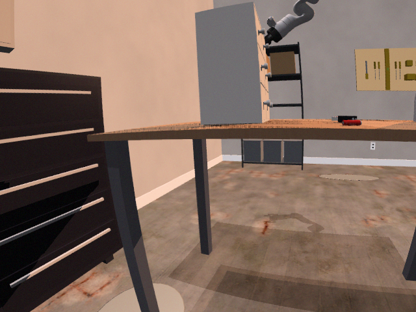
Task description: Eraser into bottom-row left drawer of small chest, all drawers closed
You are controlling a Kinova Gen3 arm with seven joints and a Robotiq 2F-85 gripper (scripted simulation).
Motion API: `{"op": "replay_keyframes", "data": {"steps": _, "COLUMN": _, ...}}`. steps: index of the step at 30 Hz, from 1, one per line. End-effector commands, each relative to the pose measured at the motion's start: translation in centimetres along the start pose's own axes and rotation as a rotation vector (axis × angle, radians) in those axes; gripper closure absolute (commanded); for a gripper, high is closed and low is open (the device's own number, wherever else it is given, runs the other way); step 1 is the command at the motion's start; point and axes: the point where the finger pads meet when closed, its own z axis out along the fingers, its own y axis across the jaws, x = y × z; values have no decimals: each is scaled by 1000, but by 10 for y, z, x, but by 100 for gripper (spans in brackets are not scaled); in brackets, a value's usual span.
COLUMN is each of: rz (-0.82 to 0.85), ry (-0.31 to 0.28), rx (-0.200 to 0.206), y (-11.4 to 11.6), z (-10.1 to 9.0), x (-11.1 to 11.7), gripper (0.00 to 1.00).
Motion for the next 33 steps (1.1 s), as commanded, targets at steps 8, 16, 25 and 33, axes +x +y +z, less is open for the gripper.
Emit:
{"op": "replay_keyframes", "data": {"steps": 8, "rz": -2, "ry": 2, "rx": -2, "y": 1, "z": -1, "x": 2, "gripper": 0}}
{"op": "replay_keyframes", "data": {"steps": 16, "rz": -2, "ry": 2, "rx": -2, "y": 1, "z": -1, "x": 2, "gripper": 0}}
{"op": "replay_keyframes", "data": {"steps": 25, "rz": 2, "ry": -16, "rx": 1, "y": -3, "z": -5, "x": 3, "gripper": 0}}
{"op": "replay_keyframes", "data": {"steps": 33, "rz": 22, "ry": -97, "rx": 5, "y": -20, "z": -23, "x": 9, "gripper": 0}}
